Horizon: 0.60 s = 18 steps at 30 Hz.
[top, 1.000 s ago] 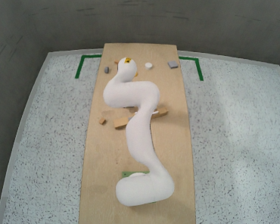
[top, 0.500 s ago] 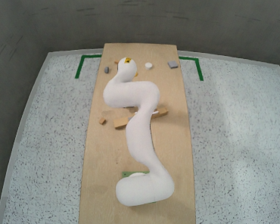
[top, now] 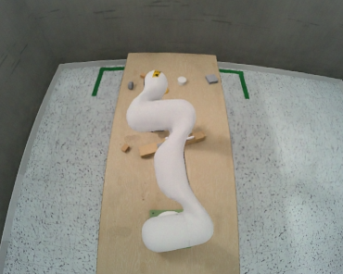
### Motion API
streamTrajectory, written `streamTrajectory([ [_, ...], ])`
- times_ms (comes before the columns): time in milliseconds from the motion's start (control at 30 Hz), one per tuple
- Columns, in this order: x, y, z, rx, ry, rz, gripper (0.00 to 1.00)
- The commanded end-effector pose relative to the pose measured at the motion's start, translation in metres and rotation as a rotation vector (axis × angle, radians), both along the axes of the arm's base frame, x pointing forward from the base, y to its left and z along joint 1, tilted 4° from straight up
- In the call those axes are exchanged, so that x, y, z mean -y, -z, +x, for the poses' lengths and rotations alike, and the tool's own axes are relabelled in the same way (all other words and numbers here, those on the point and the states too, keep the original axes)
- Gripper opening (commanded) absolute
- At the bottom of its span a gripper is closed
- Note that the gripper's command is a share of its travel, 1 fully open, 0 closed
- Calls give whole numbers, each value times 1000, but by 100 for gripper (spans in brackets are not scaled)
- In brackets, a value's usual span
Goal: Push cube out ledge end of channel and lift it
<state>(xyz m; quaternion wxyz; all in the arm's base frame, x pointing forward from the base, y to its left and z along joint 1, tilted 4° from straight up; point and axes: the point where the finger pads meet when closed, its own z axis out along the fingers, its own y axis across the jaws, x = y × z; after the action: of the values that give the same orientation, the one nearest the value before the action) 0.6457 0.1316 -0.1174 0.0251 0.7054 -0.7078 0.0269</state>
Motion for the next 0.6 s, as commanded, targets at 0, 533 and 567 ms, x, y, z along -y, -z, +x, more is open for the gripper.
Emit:
streamTrajectory([
  [0, -1, -15, 1, 3, 0, 1, 0],
  [533, -9, -116, 1, 3, 0, 1, 0],
  [567, -9, -116, 1, 3, 0, 1, 0],
])
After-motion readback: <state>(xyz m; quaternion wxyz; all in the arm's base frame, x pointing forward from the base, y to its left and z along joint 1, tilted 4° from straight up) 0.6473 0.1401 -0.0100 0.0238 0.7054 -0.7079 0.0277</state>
